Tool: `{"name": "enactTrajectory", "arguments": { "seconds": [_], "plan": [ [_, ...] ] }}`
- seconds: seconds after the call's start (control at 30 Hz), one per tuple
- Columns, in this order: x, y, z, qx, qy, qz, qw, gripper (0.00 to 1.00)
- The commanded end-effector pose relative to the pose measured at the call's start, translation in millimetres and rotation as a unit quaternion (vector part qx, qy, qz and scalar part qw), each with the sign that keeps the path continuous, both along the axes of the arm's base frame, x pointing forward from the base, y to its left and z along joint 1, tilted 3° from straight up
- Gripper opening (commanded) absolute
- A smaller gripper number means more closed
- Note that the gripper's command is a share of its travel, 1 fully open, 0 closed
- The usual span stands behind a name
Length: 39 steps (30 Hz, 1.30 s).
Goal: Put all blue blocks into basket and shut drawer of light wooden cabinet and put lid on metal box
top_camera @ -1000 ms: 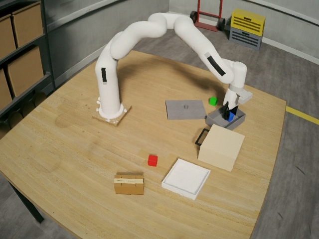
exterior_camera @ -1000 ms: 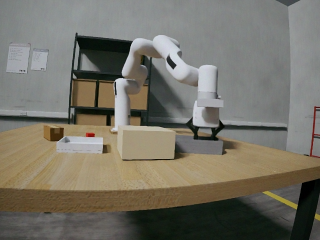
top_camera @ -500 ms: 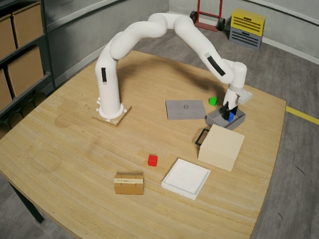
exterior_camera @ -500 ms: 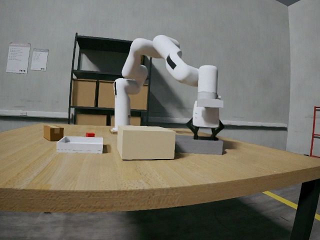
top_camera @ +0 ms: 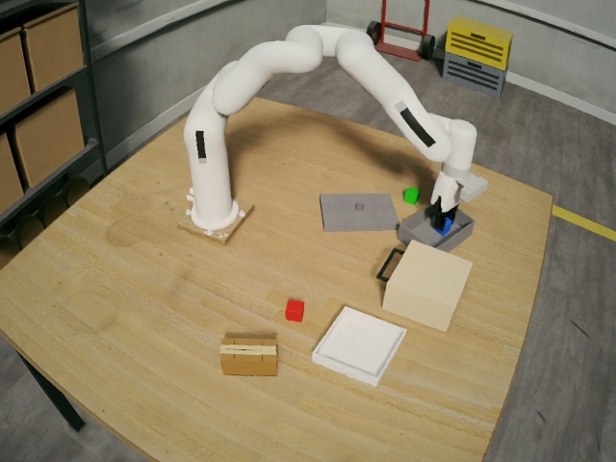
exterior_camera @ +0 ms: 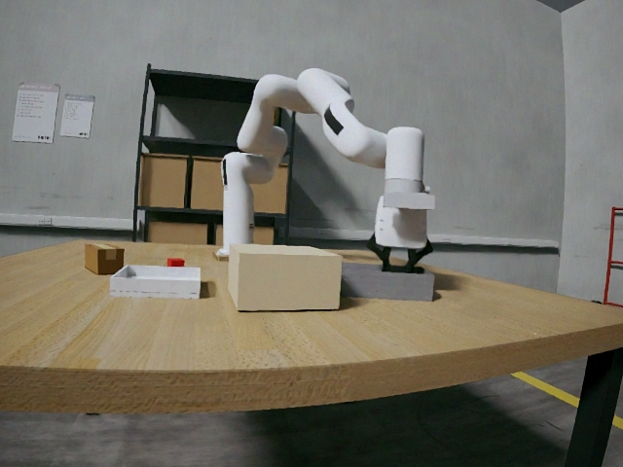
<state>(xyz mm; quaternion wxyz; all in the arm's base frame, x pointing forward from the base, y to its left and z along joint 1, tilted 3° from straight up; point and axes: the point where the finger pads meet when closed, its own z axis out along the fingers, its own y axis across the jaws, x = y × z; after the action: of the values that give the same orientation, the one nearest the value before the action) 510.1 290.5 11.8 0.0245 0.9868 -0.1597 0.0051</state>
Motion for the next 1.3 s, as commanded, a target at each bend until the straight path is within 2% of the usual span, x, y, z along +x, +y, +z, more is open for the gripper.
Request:
{"name": "enactTrajectory", "arguments": {
  "seconds": [0.0, 0.9, 1.27],
  "plan": [
    [1.5, 1.0, 2.3, 0.001, -0.002, 0.000, 1.000, 0.00],
    [1.5, 1.0, 3.1, 0.001, -0.002, 0.000, 1.000, 0.00],
    [1.4, 1.8, 19.2, 0.001, -0.002, 0.000, 1.000, 0.00]
  ]
}}
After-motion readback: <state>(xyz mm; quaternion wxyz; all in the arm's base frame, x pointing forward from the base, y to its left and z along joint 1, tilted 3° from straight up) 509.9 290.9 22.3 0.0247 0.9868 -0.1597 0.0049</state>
